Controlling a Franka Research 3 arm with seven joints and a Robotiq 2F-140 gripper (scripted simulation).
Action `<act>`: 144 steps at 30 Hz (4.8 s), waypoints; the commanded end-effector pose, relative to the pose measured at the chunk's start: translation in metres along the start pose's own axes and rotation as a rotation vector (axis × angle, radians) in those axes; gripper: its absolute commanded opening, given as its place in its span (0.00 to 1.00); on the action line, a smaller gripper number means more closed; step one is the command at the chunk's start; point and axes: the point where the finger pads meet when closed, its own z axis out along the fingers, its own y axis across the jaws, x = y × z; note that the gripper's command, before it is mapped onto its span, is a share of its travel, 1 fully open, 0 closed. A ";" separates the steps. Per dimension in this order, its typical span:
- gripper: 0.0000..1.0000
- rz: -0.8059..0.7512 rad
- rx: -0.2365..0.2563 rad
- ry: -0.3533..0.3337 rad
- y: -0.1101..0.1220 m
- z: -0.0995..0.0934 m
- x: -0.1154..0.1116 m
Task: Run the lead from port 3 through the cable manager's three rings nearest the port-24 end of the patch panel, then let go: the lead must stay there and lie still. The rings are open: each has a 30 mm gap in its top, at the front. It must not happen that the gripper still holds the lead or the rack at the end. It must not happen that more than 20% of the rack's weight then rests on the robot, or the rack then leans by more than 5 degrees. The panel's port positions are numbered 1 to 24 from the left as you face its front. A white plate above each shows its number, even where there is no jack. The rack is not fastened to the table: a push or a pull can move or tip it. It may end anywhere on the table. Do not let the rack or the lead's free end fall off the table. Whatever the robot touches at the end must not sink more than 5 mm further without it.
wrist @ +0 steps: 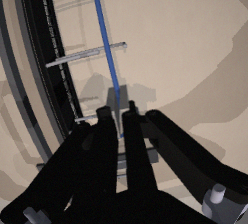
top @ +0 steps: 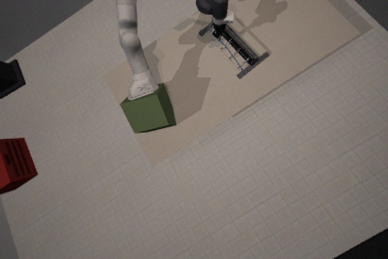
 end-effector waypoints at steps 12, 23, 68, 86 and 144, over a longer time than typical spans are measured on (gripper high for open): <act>0.00 -0.009 0.007 0.004 0.001 -0.003 0.005; 0.00 -0.009 0.007 0.004 0.001 -0.003 0.005; 0.00 -0.009 0.007 0.004 0.001 0.006 0.005; 0.00 -0.009 0.007 0.004 0.001 0.022 0.005; 0.00 -0.009 0.007 0.004 0.000 0.055 0.005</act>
